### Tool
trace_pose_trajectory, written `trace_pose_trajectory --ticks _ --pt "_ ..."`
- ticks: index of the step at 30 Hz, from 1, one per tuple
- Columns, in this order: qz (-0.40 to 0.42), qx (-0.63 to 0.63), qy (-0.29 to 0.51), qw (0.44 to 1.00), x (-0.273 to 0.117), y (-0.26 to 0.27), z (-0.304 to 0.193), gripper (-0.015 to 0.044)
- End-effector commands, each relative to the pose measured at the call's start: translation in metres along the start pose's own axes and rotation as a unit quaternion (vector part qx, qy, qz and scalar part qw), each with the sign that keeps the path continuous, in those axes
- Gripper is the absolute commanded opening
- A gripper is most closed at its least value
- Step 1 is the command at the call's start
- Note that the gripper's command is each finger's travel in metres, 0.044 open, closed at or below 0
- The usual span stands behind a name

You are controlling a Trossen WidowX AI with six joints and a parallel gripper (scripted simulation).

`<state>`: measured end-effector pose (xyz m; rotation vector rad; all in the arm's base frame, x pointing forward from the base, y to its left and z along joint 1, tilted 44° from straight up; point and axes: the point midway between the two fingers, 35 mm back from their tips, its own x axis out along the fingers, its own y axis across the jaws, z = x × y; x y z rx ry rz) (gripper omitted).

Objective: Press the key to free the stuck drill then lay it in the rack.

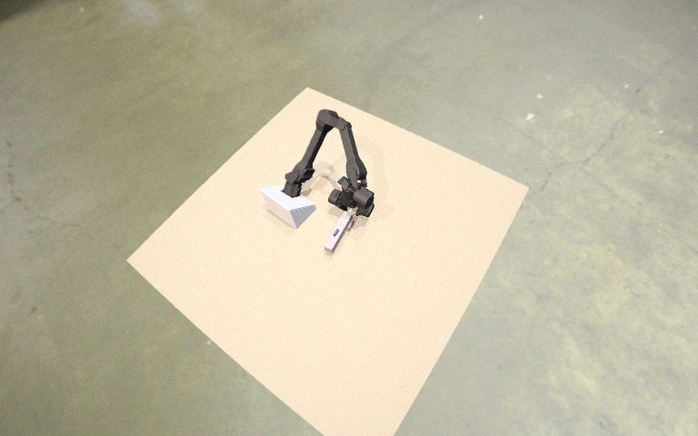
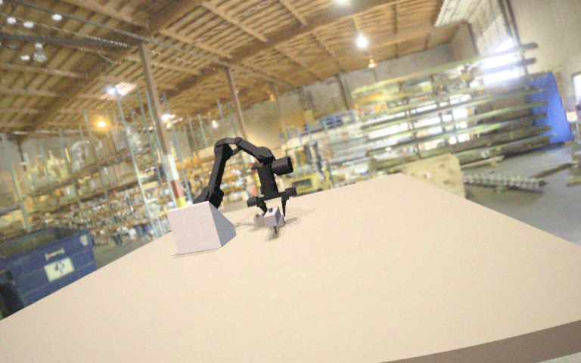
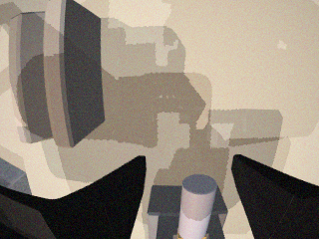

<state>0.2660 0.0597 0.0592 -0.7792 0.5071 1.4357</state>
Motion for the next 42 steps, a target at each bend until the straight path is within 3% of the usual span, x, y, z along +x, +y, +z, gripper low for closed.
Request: trace_pose_trajectory --ticks 1,6,9,42 --pt "0.0 0.0 0.0 1.0 -0.001 0.0 0.0 0.0151" --pt "0.0 0.0 0.0 1.0 -0.001 0.0 0.0 0.002" --pt "0.0 0.0 0.0 1.0 -0.001 0.0 0.0 0.0" --pt "0.0 0.003 -0.004 1.0 -0.001 -0.001 0.036 0.0"
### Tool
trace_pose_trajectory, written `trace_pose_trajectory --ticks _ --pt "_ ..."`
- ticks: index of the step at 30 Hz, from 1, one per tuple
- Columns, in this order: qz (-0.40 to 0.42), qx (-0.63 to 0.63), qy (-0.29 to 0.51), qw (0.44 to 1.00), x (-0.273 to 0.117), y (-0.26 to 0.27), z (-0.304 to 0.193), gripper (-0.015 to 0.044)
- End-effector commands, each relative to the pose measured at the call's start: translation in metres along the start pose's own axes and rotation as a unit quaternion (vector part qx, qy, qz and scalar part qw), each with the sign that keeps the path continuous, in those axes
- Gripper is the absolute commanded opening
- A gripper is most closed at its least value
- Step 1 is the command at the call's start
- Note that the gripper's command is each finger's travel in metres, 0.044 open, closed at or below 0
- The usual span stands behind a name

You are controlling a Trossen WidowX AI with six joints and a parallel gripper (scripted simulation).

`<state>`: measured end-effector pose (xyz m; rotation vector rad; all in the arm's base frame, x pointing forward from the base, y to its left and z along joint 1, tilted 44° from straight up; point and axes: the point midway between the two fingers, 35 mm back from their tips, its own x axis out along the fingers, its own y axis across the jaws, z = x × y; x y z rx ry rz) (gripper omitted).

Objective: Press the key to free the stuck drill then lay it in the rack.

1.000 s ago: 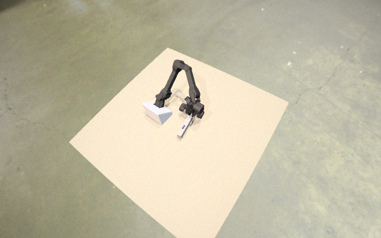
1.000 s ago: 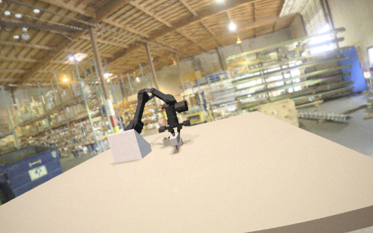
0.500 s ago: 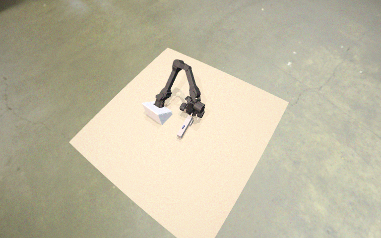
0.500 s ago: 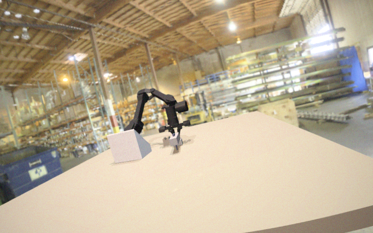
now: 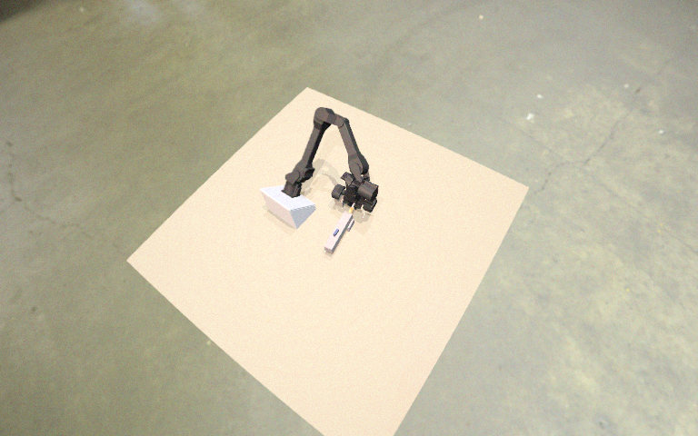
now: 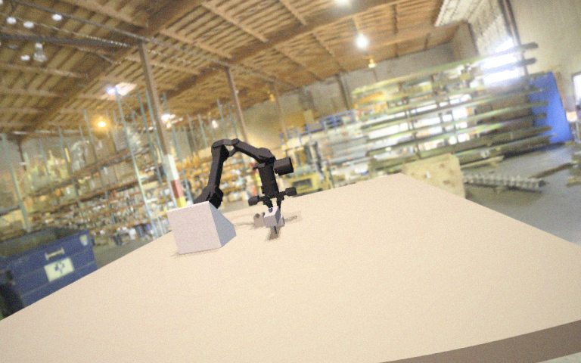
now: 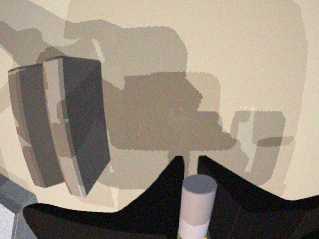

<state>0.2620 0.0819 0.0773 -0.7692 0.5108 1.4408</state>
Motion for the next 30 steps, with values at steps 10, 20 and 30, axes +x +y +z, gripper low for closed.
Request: trace_pose_trajectory --ticks 10,20,30 --pt "0.0 0.0 -0.001 1.0 0.0 0.0 0.011 0.0079" --pt "-0.002 0.0 -0.001 1.0 0.0 0.0 0.01 0.0341" --pt "-0.003 0.0 -0.001 1.0 0.002 0.0 0.005 0.044"
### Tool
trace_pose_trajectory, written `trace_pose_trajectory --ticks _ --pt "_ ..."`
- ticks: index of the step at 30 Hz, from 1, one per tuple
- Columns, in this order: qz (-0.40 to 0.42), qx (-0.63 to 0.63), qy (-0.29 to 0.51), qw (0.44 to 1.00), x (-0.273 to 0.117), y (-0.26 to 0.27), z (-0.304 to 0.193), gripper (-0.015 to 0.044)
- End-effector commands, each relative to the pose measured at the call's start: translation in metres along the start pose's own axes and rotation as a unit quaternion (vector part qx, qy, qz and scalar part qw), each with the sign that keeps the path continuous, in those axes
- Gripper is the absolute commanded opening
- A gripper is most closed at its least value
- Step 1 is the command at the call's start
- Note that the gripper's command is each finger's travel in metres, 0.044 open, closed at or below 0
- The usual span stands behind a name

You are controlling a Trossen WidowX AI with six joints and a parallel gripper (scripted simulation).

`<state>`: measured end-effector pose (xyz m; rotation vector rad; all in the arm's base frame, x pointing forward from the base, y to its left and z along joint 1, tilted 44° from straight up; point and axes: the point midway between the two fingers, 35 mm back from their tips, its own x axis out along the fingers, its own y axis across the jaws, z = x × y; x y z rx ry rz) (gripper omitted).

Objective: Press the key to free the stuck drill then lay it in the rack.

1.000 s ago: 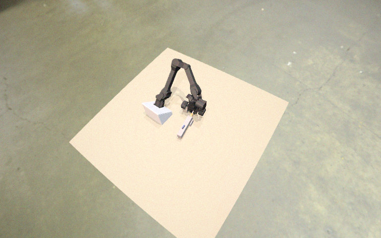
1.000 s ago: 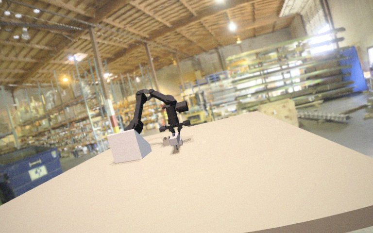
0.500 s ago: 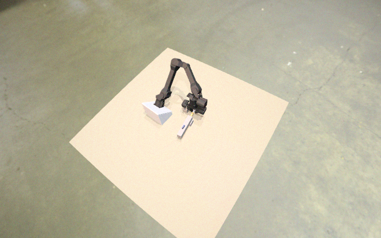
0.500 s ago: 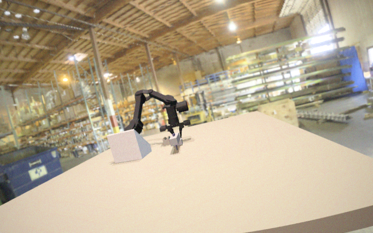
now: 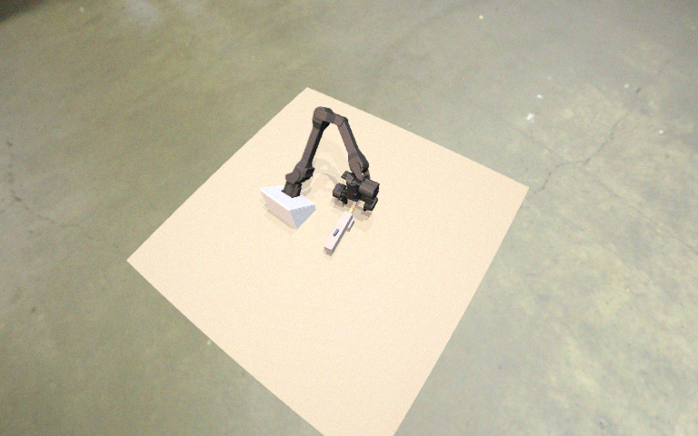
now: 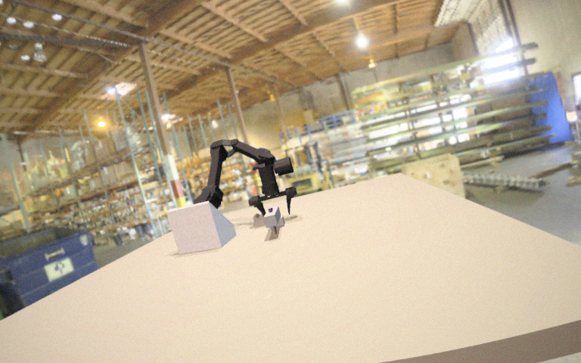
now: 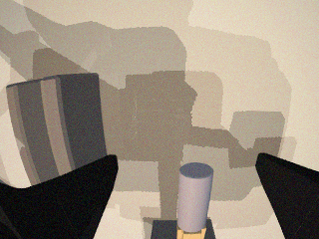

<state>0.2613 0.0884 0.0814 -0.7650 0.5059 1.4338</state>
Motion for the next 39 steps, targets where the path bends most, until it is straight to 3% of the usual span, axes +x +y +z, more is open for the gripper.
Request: trace_pose_trajectory --ticks 1,39 --pt "0.001 -0.001 0.001 1.0 0.001 0.0002 -0.0031 0.044" --pt "0.001 -0.001 0.001 1.0 0.002 -0.0009 -0.0075 0.044"
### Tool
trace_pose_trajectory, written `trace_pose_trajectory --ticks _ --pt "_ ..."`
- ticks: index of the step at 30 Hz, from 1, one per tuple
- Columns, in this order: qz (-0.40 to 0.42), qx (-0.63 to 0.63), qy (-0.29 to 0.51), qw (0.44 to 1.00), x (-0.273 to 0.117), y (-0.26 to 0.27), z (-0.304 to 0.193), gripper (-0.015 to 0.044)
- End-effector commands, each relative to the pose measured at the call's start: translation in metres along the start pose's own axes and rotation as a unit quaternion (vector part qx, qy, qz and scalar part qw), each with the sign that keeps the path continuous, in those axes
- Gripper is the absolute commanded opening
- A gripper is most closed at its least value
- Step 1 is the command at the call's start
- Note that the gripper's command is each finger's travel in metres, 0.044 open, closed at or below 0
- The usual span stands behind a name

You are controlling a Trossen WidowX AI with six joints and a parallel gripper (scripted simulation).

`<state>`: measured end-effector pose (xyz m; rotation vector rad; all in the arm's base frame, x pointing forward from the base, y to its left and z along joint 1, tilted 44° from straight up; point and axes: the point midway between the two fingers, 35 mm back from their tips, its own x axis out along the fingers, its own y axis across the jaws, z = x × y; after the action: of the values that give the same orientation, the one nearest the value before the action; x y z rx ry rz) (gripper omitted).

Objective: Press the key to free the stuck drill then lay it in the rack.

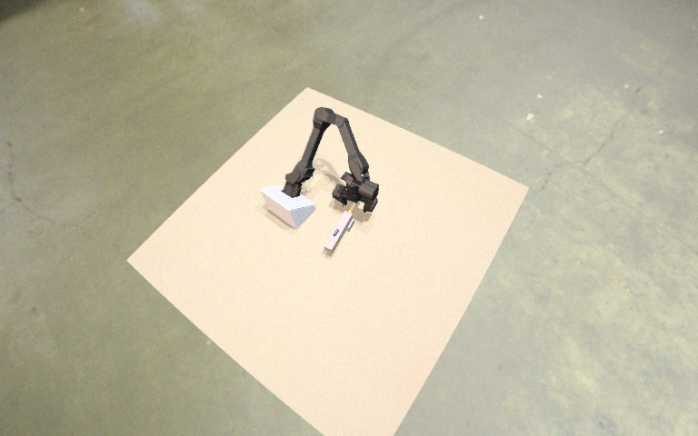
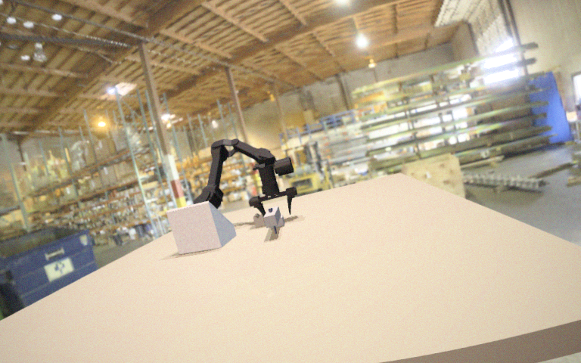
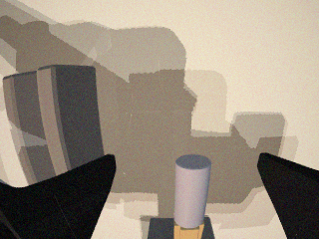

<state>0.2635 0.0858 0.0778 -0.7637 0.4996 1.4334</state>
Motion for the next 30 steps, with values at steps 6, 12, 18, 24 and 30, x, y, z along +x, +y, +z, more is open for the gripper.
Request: trace_pose_trajectory --ticks 6,12,18,24,30 --pt "0.002 0.0 0.003 1.0 0.0012 0.0006 -0.0037 0.044" --pt "0.002 0.0 0.003 1.0 0.0015 0.0006 -0.0045 0.044" --pt "0.002 0.0 0.003 1.0 0.0017 0.0007 -0.0052 0.044" --pt "0.002 0.0 0.003 1.0 0.0019 0.0007 -0.0059 0.044" --pt "0.002 0.0 0.003 1.0 0.0021 0.0008 -0.0064 0.044"
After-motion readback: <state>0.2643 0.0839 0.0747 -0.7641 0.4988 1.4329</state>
